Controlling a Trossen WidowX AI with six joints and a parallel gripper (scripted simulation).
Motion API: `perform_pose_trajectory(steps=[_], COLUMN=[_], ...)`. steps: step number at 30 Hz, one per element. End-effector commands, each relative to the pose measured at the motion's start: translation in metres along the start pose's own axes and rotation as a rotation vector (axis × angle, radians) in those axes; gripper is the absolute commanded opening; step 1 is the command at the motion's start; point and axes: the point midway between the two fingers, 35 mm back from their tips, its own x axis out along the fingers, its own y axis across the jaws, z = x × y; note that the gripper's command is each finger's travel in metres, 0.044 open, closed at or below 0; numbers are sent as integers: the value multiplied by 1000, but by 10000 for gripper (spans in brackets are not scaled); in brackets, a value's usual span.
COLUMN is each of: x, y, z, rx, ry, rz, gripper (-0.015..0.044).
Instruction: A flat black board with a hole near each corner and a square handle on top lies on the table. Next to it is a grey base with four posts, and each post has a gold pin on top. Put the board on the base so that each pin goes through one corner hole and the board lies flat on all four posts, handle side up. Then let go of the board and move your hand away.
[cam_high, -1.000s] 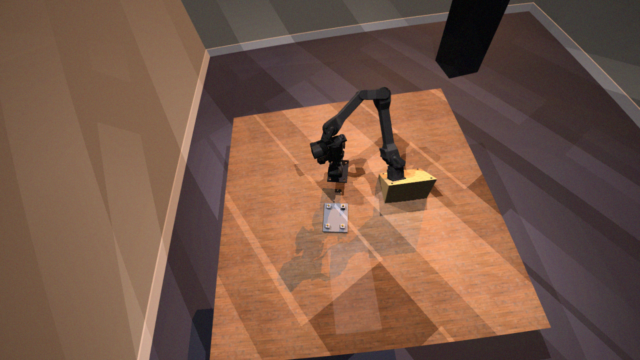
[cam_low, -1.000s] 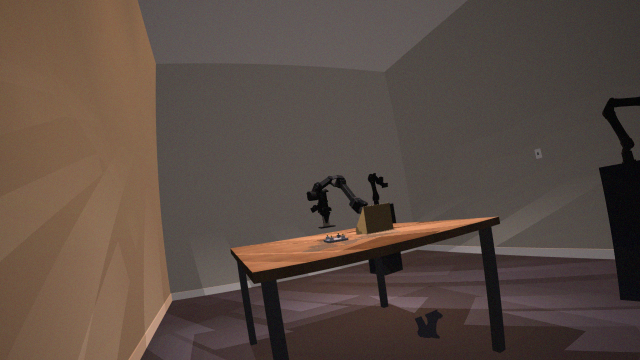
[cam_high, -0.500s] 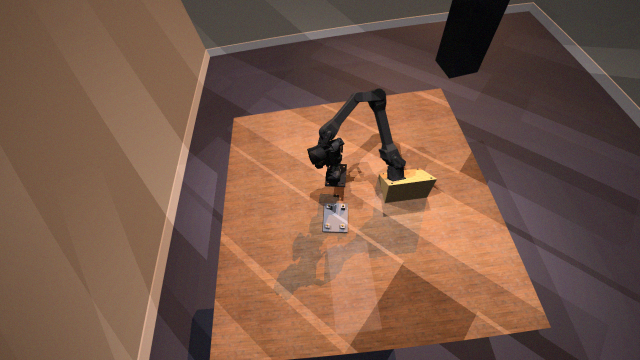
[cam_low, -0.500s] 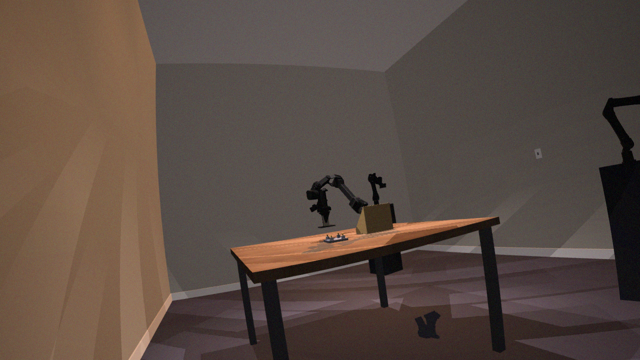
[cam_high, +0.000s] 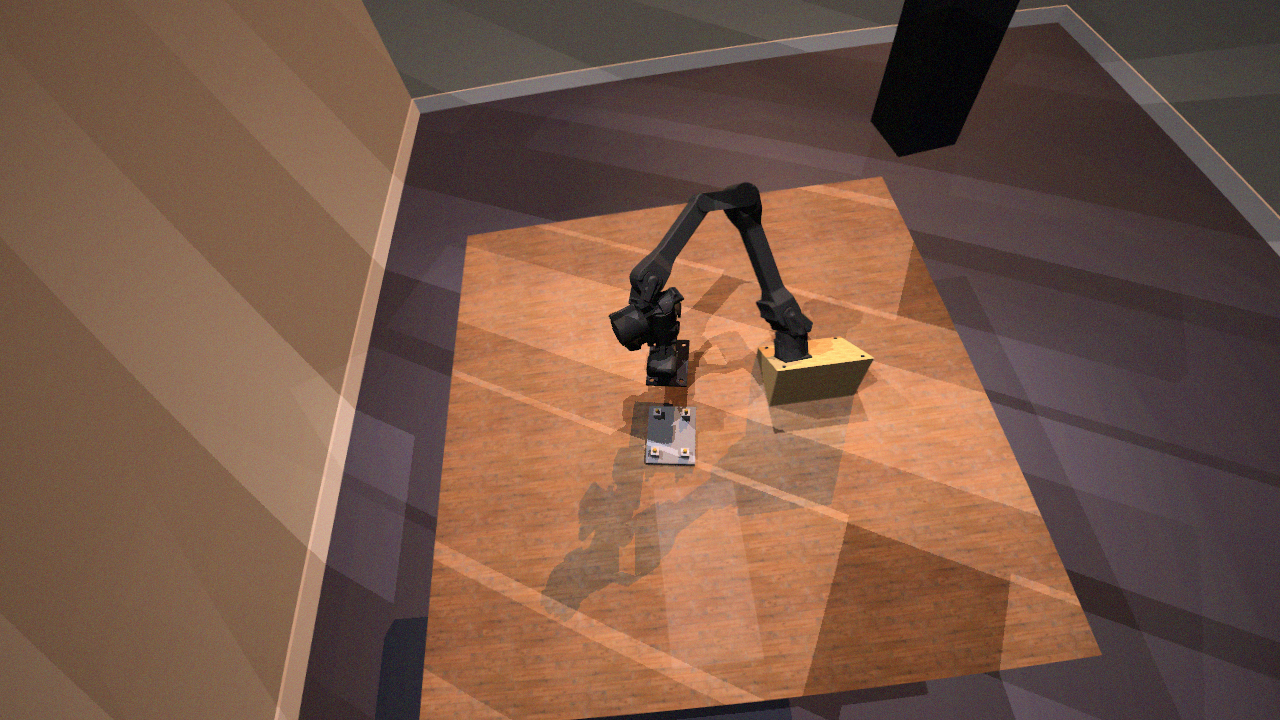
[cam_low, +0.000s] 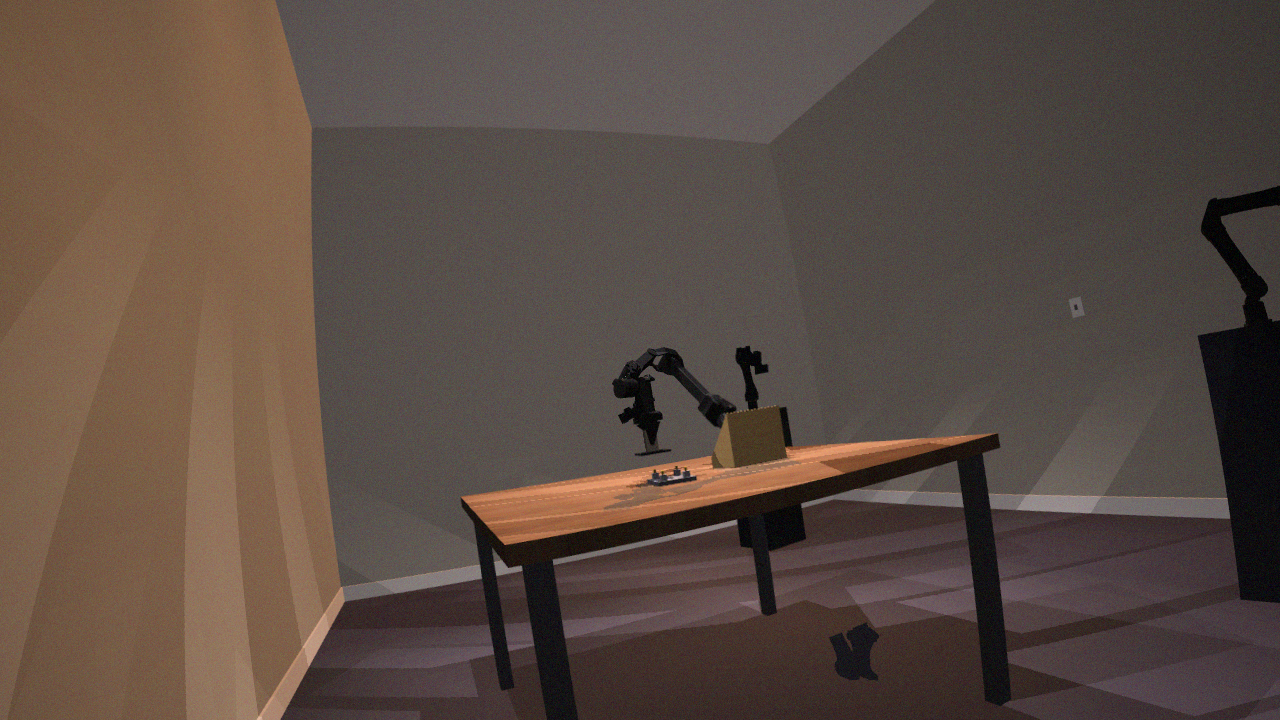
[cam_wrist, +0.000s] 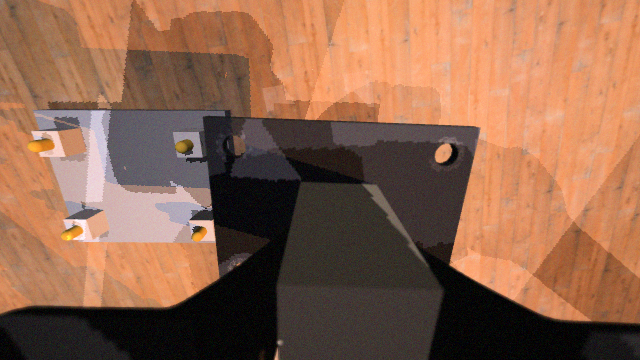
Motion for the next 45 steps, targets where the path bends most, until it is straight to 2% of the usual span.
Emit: perform_pose_trajectory(steps=[1, 45], x=[-3, -1], y=[11, 124], z=[4, -6], rx=[7, -33], ry=[-7, -9], rz=[13, 8], gripper=[0, 0])
